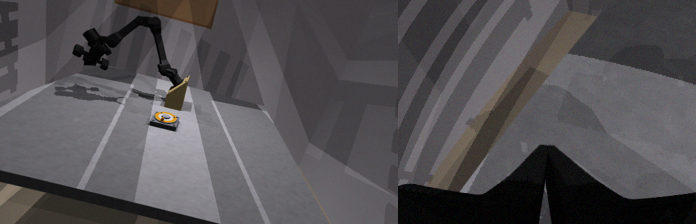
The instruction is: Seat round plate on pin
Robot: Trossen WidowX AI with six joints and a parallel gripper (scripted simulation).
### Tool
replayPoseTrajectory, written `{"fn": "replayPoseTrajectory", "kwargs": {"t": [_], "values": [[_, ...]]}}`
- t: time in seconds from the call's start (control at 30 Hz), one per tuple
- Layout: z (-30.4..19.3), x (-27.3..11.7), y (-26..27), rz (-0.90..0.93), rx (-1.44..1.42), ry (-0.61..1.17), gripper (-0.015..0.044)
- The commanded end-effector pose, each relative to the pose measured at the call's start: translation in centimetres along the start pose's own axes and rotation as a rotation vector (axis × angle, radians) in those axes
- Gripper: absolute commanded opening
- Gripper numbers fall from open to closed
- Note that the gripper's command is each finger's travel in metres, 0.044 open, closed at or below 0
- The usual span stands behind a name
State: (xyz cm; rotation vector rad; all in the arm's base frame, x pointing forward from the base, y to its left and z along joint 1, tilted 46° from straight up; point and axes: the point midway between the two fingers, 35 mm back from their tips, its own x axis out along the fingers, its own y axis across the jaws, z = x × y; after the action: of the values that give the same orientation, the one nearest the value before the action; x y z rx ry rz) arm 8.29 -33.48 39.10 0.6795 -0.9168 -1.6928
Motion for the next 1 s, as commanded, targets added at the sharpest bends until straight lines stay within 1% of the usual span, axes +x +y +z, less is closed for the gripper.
{"fn": "replayPoseTrajectory", "kwargs": {"t": [0.0, 0.03, 0.17, 0.23, 0.3, 0.43, 0.5, 0.57, 0.7, 0.77, 0.83, 0.97], "values": [[-6.2, -1.6, 0.8, 0.017, -0.170, 0.167, 0.0000], [-8.4, -2.5, 1.0, 0.028, -0.236, 0.225, 0.0000], [-14.3, -5.8, 1.3, 0.074, -0.430, 0.380, 0.0000], [-15.7, -6.8, 1.4, 0.090, -0.460, 0.420, 0.0000], [-19.3, -9.6, 1.3, 0.137, -0.540, 0.522, 0.0000], [-24.0, -14.2, 0.7, 0.204, -0.680, 0.657, 0.0000], [-24.8, -15.4, 0.6, 0.224, -0.721, 0.684, 0.0000], [-27.5, -18.5, -0.8, 0.263, -0.868, 0.752, 0.0000], [-30.8, -23.3, -3.6, 0.328, -1.099, 0.840, 0.0000], [-31.6, -24.6, -4.5, 0.347, -1.165, 0.861, 0.0000], [-33.3, -27.9, -7.0, 0.400, -1.329, 0.907, 0.0000], [-34.9, -32.6, -10.9, 0.487, -1.582, 0.954, 0.0000]]}}
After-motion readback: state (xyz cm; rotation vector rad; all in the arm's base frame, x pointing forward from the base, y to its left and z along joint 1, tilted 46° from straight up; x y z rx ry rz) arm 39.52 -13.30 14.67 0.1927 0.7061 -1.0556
